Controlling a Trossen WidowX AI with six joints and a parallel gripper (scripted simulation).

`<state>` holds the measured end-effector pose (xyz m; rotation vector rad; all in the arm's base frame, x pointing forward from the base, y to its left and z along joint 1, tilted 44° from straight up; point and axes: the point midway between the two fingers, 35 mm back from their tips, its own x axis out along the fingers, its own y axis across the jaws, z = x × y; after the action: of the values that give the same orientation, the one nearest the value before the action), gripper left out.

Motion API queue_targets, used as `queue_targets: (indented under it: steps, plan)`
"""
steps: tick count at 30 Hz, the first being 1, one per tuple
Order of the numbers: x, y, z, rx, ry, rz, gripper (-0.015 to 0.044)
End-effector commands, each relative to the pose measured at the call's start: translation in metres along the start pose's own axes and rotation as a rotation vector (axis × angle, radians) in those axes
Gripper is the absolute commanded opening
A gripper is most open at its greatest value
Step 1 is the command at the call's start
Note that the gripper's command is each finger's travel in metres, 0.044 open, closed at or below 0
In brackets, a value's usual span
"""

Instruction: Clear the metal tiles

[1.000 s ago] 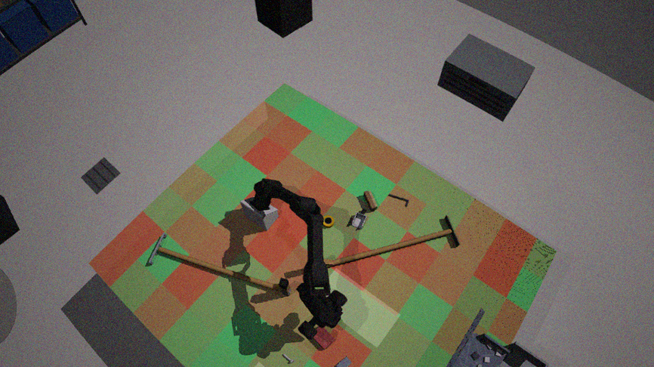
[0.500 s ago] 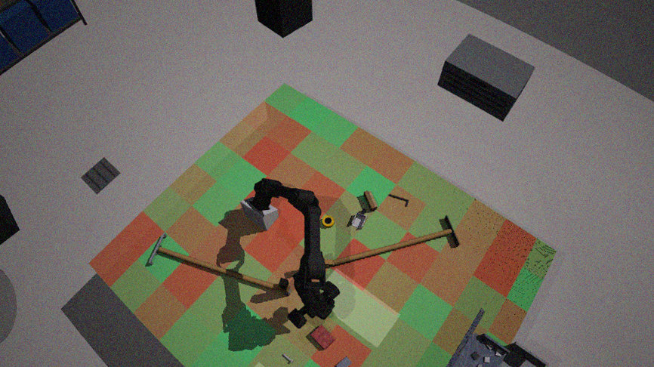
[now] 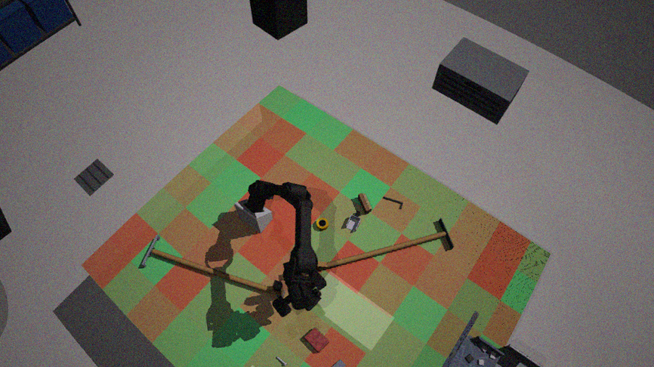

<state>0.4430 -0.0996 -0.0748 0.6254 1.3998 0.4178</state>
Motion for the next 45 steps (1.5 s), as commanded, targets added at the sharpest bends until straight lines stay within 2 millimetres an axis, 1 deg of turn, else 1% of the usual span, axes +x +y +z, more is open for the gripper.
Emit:
queue_targets:
  steps: [1,12,24,26,30,33,45]
  plan:
    - [-0.009,0.001,-0.016,0.014,0.049,-0.005,0.0]
    - [-0.036,0.009,-0.053,0.05,0.166,-0.001,0.0]
    - [-0.067,0.023,-0.095,0.083,0.296,0.025,0.0]
    - [-0.07,0.025,-0.099,0.086,0.311,0.029,0.0]
    - [-0.07,0.025,-0.1,0.086,0.313,0.03,0.0]
    - [-0.067,0.025,-0.1,0.087,0.312,0.029,0.0]
    - [-0.04,0.025,-0.105,0.088,0.311,0.027,0.0]
